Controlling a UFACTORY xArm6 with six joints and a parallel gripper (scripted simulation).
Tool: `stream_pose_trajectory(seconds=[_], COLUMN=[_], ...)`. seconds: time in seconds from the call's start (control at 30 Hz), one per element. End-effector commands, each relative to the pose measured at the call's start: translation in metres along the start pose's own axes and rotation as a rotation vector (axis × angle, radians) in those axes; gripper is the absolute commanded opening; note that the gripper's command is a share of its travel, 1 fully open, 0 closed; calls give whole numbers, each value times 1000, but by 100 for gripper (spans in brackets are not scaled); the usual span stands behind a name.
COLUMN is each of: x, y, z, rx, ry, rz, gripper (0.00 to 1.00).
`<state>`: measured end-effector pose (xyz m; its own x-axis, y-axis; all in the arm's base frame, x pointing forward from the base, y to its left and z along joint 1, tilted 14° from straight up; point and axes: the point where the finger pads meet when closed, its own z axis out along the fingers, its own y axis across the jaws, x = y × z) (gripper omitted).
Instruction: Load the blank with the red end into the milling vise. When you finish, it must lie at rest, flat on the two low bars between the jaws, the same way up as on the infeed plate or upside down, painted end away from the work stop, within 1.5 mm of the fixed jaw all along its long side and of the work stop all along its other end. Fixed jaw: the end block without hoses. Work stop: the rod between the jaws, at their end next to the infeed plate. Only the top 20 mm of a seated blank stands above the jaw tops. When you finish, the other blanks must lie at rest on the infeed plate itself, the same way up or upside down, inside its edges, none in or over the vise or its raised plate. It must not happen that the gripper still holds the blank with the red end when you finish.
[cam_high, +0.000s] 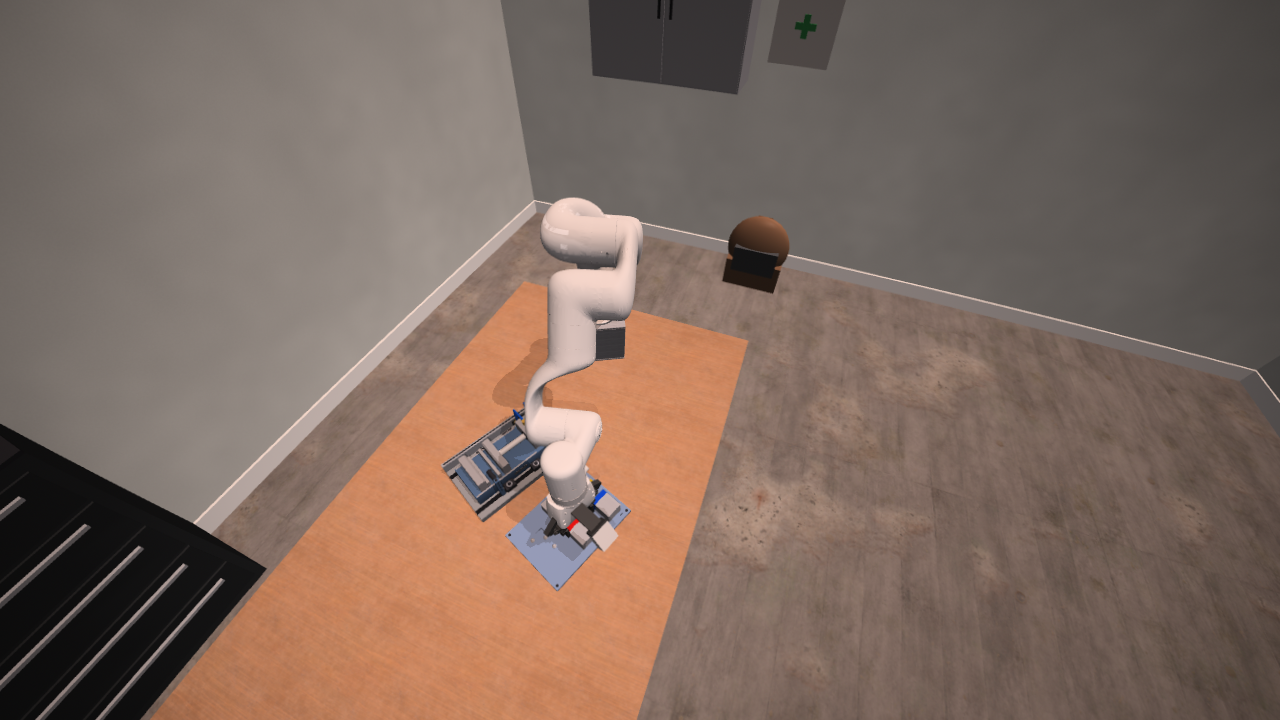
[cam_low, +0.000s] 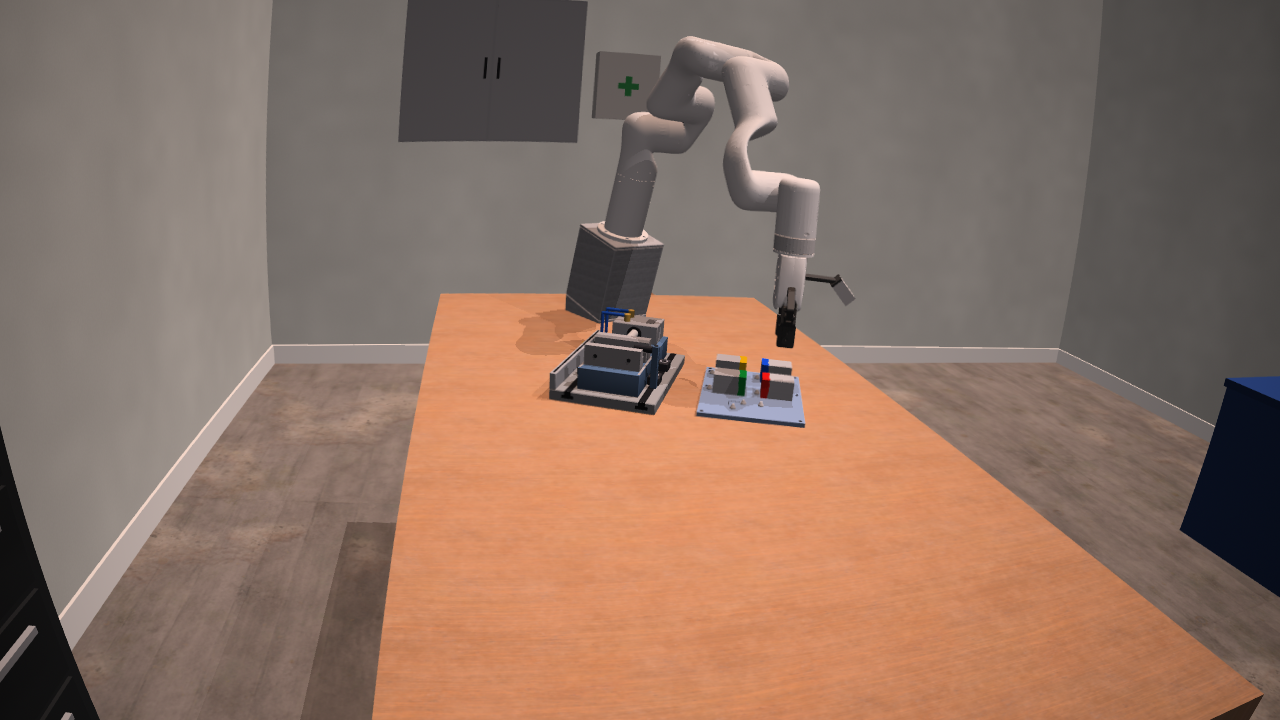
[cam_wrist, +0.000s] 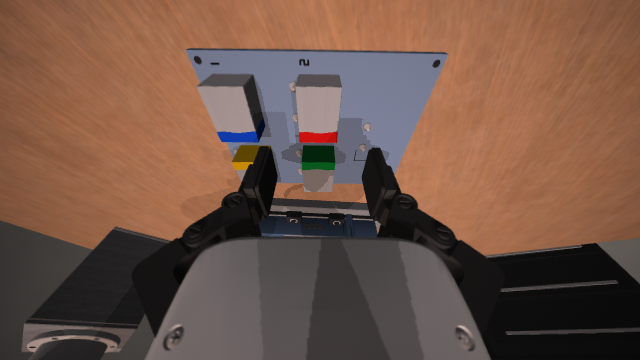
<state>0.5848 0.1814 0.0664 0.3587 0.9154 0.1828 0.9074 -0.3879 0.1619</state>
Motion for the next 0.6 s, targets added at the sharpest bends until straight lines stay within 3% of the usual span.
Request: stream_pose_trajectory(seconds=[0.0, 0.57], x=[1, 0], y=[1, 0], z=[-3, -5], rx=[-4, -4], ry=[3, 3], rz=[0, 0], gripper=[78, 78])
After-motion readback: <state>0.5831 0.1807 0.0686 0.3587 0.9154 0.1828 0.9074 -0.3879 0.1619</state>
